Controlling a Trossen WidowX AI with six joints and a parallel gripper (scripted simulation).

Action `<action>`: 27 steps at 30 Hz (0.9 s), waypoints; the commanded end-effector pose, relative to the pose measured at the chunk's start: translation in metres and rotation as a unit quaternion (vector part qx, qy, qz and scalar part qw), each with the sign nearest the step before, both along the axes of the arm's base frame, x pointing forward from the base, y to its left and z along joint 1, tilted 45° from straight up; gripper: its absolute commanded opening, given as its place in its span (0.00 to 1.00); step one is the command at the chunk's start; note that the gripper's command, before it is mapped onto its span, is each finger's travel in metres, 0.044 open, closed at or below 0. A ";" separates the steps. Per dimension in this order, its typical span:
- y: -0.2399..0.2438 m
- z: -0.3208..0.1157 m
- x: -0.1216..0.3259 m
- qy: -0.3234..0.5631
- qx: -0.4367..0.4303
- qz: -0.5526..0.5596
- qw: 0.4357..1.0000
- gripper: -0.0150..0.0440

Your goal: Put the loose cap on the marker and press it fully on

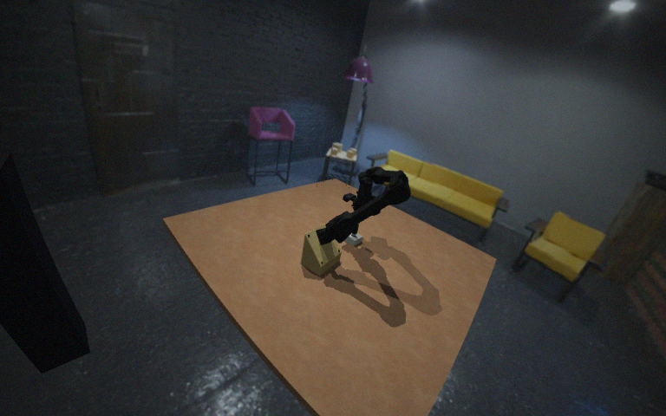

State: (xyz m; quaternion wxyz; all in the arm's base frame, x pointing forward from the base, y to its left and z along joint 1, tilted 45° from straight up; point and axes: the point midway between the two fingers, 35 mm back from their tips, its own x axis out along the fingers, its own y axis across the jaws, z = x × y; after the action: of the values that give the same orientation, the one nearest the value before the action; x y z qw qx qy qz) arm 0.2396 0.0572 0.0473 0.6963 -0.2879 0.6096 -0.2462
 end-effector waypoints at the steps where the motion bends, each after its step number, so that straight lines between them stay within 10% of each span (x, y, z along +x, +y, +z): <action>1: 0.000 -0.001 -0.001 0.001 0.002 -0.002 1.000 0.25; 27: -0.025 -0.026 0.004 0.001 0.001 -0.002 1.000 0.25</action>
State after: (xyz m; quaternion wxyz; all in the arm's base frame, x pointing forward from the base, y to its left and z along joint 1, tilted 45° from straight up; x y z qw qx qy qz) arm 0.2435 0.0383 0.0258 0.6979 -0.2823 0.6109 -0.2449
